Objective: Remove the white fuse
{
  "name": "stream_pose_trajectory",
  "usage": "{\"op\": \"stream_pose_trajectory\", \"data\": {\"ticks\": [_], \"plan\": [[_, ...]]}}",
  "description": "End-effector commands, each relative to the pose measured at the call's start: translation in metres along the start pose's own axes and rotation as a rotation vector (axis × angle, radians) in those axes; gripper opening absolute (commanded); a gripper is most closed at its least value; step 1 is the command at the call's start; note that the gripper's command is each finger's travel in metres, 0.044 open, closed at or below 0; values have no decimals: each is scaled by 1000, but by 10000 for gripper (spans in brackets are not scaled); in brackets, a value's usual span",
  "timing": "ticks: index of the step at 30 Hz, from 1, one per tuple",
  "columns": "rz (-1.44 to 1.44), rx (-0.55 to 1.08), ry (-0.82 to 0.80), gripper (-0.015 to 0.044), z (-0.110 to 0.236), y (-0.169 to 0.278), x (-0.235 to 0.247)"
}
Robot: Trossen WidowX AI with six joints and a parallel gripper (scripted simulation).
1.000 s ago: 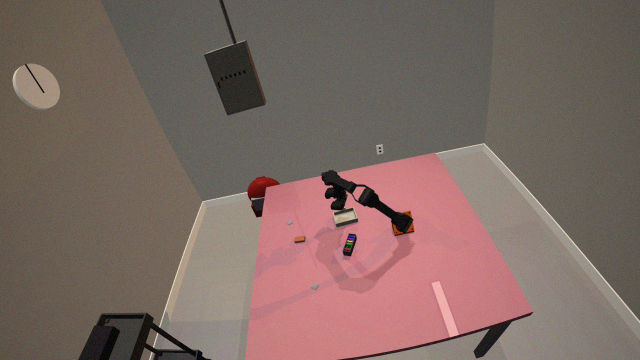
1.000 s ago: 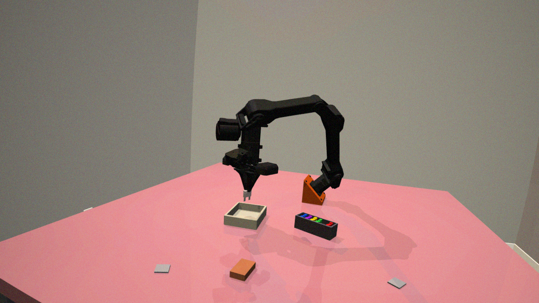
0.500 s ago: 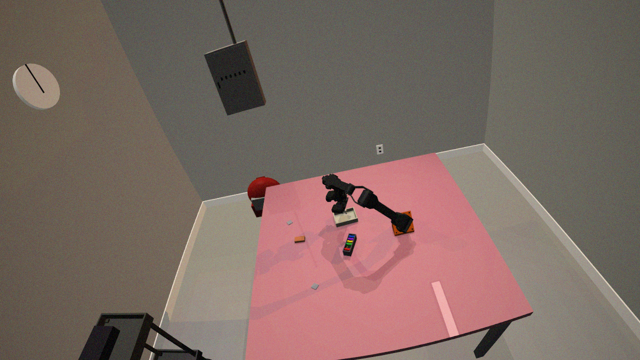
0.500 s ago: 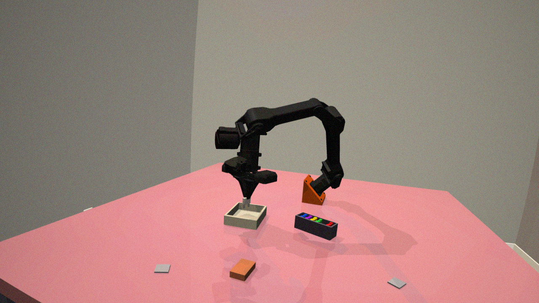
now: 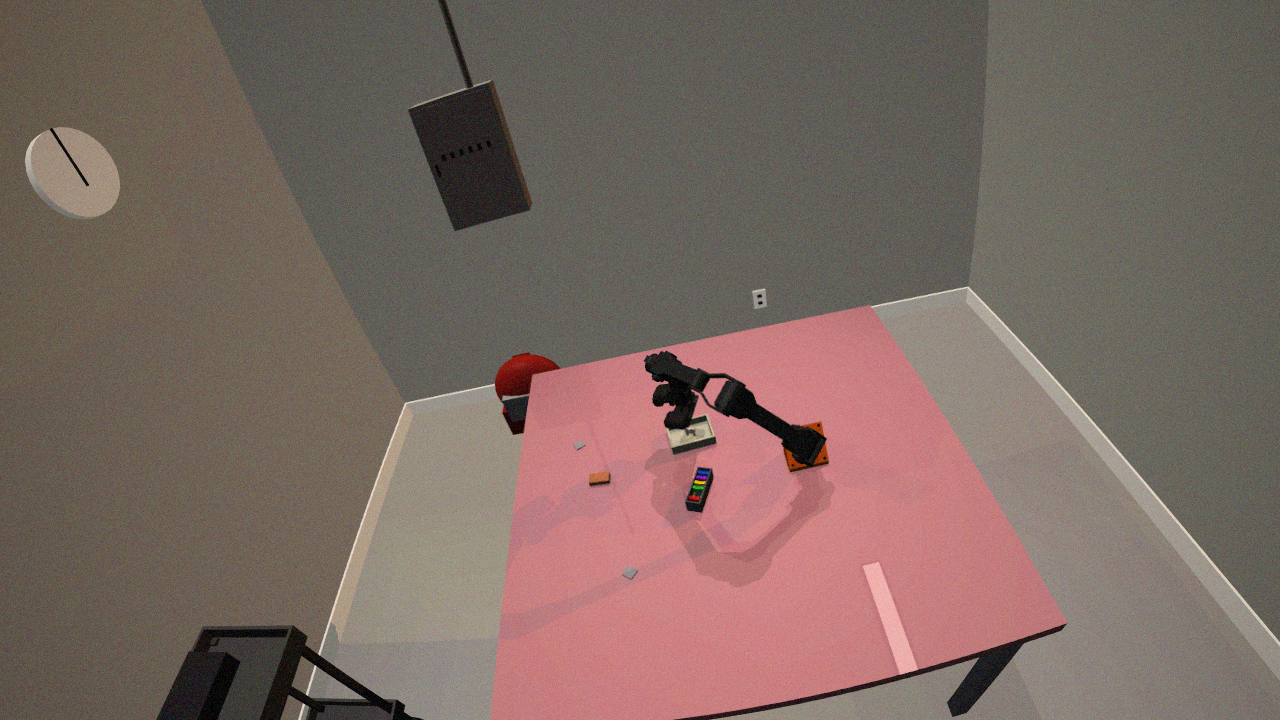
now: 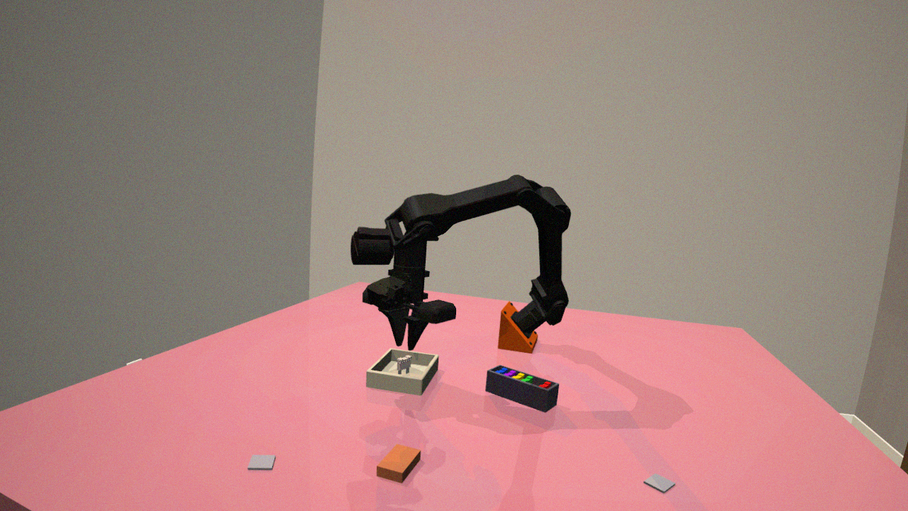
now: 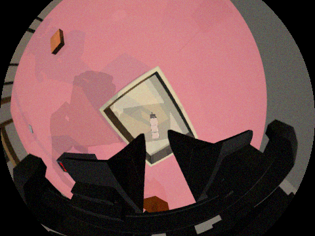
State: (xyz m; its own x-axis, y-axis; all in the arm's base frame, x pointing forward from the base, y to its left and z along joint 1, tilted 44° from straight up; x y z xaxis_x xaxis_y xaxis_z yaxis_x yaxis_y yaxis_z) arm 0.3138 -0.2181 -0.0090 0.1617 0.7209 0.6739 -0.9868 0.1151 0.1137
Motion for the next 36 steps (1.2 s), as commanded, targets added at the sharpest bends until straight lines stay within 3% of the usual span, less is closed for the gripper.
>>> {"op": "stream_pose_trajectory", "data": {"ticks": [1,5,10,36], "plan": [[0,1,0,236,0,0,0],[0,1,0,330,2,0,0],[-3,0,-3,330,37,0,0],[-7,-7,-5,330,36,1,0]]}}
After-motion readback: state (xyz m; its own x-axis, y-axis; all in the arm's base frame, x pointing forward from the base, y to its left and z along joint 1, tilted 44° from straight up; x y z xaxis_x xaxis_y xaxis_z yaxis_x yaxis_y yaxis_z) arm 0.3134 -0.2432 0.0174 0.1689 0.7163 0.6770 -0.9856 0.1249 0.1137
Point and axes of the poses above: the point midway between the two fingers, 35 mm back from their tips, its own z axis back along the fingers, its own x axis across the jaws, y = z × x, the point moved 10 cm from there along z, back along the fingers, and after that the axes turned 11 degrees about z, right-handed, at the moved point
